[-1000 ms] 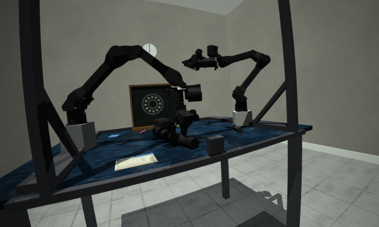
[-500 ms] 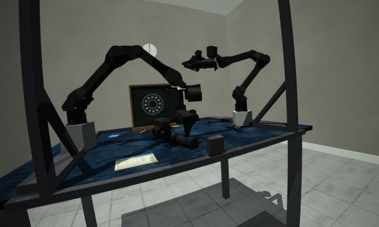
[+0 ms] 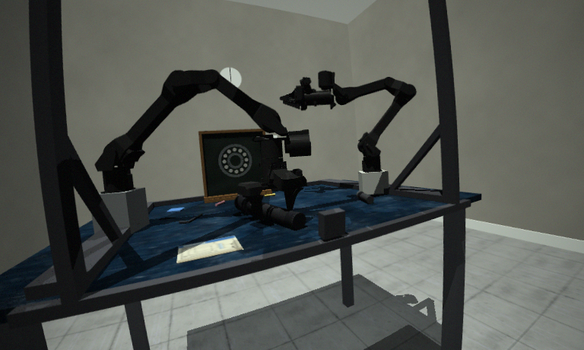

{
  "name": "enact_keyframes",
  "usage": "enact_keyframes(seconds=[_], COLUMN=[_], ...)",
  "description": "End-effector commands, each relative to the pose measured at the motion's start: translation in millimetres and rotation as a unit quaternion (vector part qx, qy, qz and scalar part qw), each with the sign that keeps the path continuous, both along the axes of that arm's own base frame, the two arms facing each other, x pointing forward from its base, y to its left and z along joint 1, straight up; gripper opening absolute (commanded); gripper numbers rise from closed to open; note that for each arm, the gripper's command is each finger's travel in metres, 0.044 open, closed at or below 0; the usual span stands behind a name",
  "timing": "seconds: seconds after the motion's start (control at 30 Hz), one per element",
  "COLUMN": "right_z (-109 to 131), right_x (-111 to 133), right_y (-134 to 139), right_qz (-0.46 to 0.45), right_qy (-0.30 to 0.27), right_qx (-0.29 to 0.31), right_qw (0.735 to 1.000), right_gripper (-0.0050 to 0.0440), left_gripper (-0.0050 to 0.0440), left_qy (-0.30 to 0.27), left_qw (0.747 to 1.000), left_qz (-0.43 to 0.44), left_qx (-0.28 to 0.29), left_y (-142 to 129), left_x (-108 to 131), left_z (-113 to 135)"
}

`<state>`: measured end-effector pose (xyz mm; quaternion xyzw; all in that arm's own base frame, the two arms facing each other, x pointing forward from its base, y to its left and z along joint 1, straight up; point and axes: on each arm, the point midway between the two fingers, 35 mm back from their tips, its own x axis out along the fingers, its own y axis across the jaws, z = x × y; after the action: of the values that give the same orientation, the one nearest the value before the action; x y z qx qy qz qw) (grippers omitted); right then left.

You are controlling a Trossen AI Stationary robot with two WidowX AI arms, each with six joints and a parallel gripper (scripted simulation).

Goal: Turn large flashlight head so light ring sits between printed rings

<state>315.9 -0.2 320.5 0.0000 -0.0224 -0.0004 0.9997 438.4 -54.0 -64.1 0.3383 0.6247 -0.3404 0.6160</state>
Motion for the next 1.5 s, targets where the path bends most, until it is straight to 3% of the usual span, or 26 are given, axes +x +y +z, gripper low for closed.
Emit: enact_keyframes(seconds=[0.0,0.8,1.27,1.47], right_z=[8,8,8,8], right_x=[-1,-1,-1,-1], right_y=[0,0,0,0], right_qz=[-0.001,-0.001,-0.001,-0.001], right_qy=[-0.009,-0.009,-0.009,-0.009], right_qx=[-0.001,-0.001,-0.001,-0.001], right_qw=[1.0,1.0,1.0,1.0], right_gripper=[0.0337,0.0337,0.0337,0.0337], left_gripper=[0.044,0.044,0.044,0.044], left_qy=[-0.021,-0.027,-0.028,-0.096], left_qw=[1.0,1.0,1.0,0.994], left_qz=[0.0,0.0,0.0,0.047], left_qx=[-0.005,-0.005,-0.005,-0.017], left_y=[-2,-2,-2,3], left_x=[8,8,9,11], left_z=[28,99,99,129])
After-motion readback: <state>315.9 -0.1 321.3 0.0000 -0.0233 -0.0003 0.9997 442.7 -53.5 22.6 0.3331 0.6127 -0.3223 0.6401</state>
